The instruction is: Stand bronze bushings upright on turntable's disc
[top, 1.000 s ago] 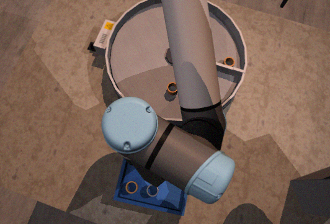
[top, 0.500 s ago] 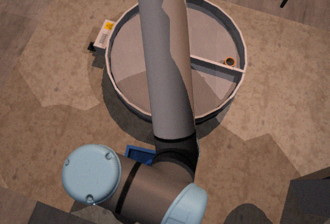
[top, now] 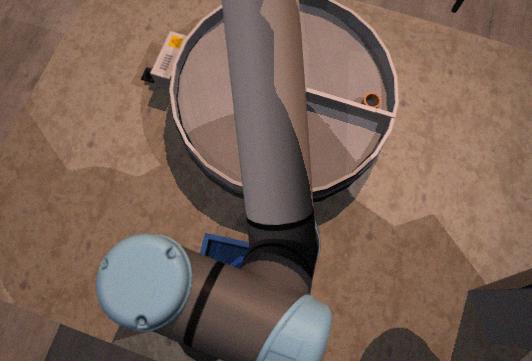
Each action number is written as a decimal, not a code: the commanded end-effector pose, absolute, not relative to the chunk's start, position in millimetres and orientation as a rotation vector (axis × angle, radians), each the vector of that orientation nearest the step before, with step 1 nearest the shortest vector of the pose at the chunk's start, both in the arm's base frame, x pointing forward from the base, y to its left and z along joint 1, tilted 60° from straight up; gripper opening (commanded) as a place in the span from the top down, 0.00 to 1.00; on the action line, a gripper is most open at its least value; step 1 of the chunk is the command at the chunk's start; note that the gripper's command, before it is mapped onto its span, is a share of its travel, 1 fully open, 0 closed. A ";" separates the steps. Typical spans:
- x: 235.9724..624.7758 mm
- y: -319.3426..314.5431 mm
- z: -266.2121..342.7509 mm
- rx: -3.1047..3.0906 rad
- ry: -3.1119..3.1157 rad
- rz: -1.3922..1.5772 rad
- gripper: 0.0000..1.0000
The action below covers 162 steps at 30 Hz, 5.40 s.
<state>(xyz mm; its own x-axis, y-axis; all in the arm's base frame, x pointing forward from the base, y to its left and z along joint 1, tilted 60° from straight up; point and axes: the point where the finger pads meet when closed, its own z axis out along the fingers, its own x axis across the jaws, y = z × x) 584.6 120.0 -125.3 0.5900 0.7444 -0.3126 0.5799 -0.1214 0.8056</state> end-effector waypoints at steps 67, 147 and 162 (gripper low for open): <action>589.0 122.3 -125.1 1.808 1.079 0.205 0.24; 632.6 71.7 -163.5 1.808 1.078 0.206 0.24; 631.9 72.0 -163.3 1.808 1.079 0.205 0.24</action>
<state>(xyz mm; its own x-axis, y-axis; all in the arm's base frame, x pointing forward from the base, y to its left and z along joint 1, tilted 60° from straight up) 630.6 71.0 -164.3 0.5907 0.7436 -0.3132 0.5814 -0.1230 0.8043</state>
